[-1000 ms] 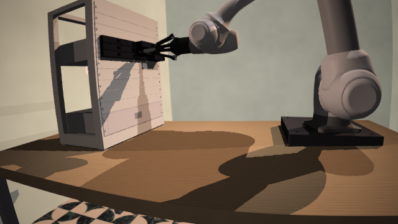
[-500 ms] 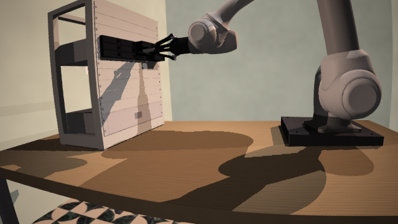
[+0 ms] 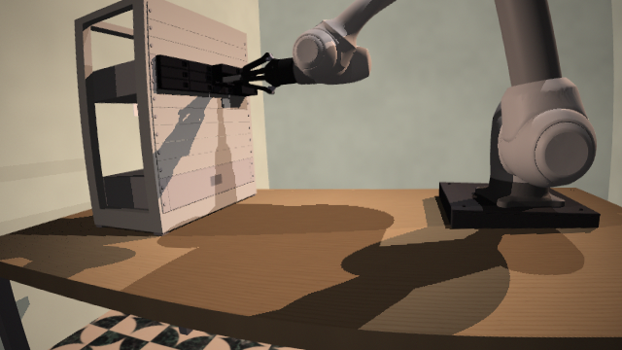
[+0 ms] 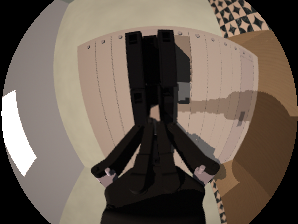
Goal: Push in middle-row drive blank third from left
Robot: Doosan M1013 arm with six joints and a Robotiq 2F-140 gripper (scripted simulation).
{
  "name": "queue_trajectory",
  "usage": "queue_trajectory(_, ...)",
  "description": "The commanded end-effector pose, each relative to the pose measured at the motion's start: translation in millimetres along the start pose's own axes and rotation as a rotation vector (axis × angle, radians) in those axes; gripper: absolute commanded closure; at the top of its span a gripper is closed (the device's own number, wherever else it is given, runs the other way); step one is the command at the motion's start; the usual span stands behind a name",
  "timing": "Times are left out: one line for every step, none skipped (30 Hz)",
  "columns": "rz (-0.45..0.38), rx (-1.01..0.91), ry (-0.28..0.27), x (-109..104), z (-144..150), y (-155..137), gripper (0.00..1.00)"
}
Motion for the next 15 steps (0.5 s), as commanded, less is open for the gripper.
queue_trajectory(0.000, 0.005, 0.004, 4.7, -3.3, 0.9, 1.00)
queue_trajectory(0.000, 0.005, 0.004, 4.7, -3.3, 0.9, 1.00)
queue_trajectory(0.000, 0.005, 0.004, 4.7, -3.3, 0.9, 1.00)
queue_trajectory(0.000, 0.005, 0.004, 4.7, -3.3, 0.9, 1.00)
queue_trajectory(0.000, 0.005, 0.004, 4.7, -3.3, 0.9, 1.00)
queue_trajectory(0.000, 0.005, 0.004, 4.7, -3.3, 0.9, 1.00)
queue_trajectory(0.000, 0.005, 0.004, 4.7, -3.3, 0.9, 1.00)
queue_trajectory(0.000, 0.005, 0.004, 4.7, -3.3, 0.9, 1.00)
queue_trajectory(0.000, 0.005, 0.004, 4.7, -3.3, 0.9, 1.00)
queue_trajectory(0.000, 0.005, 0.004, 4.9, -3.3, 0.9, 1.00)
queue_trajectory(0.000, 0.005, 0.004, 5.3, -3.3, 0.8, 1.00)
queue_trajectory(0.000, 0.005, 0.004, 5.9, -3.4, 0.8, 1.00)
queue_trajectory(0.000, 0.005, 0.004, 6.5, -3.5, 0.7, 1.00)
queue_trajectory(0.000, 0.005, 0.004, 7.0, -3.5, 0.7, 1.00)
queue_trajectory(0.000, 0.005, 0.004, 7.4, -3.6, 0.7, 1.00)
Point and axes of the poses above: the point where the finger pads meet when closed, its own x axis out along the fingers, its own z axis across the jaws, y = z × x, the point moved 1 cm from there along -x, back along the fingers, and after that the axes turned 6 degrees about x, right-handed, at the moved point
